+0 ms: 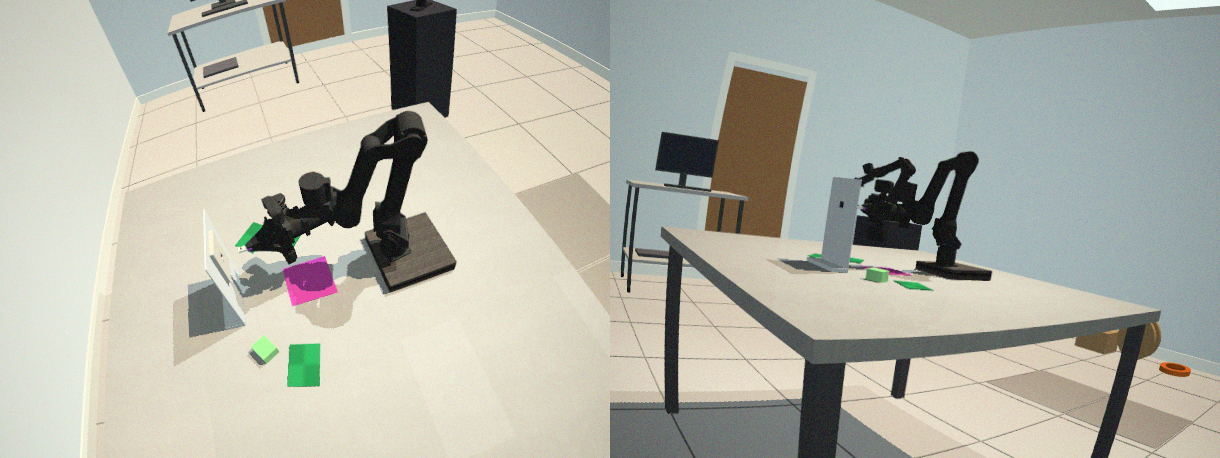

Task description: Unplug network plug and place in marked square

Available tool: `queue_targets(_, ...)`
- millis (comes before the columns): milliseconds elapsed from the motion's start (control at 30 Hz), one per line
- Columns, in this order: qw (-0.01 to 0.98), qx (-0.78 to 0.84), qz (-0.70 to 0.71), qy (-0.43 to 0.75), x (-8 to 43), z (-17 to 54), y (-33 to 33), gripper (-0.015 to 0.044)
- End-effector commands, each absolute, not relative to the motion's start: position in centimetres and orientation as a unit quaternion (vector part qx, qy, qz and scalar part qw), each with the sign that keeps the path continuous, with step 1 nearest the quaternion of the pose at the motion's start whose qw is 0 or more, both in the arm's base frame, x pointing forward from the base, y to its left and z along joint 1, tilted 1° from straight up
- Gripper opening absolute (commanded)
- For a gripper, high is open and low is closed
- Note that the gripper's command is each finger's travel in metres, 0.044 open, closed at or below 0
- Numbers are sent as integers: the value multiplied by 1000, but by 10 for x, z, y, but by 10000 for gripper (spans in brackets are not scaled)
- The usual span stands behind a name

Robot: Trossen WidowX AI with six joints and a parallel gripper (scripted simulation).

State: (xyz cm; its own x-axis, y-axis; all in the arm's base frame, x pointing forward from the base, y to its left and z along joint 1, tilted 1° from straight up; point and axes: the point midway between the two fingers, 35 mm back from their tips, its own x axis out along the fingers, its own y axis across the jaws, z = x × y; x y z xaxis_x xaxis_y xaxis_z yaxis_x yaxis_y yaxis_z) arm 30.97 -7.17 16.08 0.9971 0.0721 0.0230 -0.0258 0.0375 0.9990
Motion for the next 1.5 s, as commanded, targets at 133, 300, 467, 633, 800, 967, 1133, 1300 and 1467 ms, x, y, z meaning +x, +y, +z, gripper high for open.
queue_targets(133, 718, 695, 34, 19, 303, 160, -70, 0)
queue_targets(300, 718, 695, 34, 19, 301, 159, -70, 0)
queue_targets(467, 718, 695, 34, 19, 299, 159, -70, 0)
queue_targets(633, 718, 695, 34, 19, 297, 159, -70, 0)
queue_targets(800, 720, 693, 33, 17, 298, 161, -72, 0)
queue_targets(967, 720, 693, 33, 17, 298, 167, -71, 0)
queue_targets(1133, 720, 693, 34, 18, 297, 174, -70, 0)
queue_targets(1300, 719, 694, 34, 18, 296, 182, -69, 0)
queue_targets(1467, 719, 694, 34, 18, 294, 189, -67, 0)
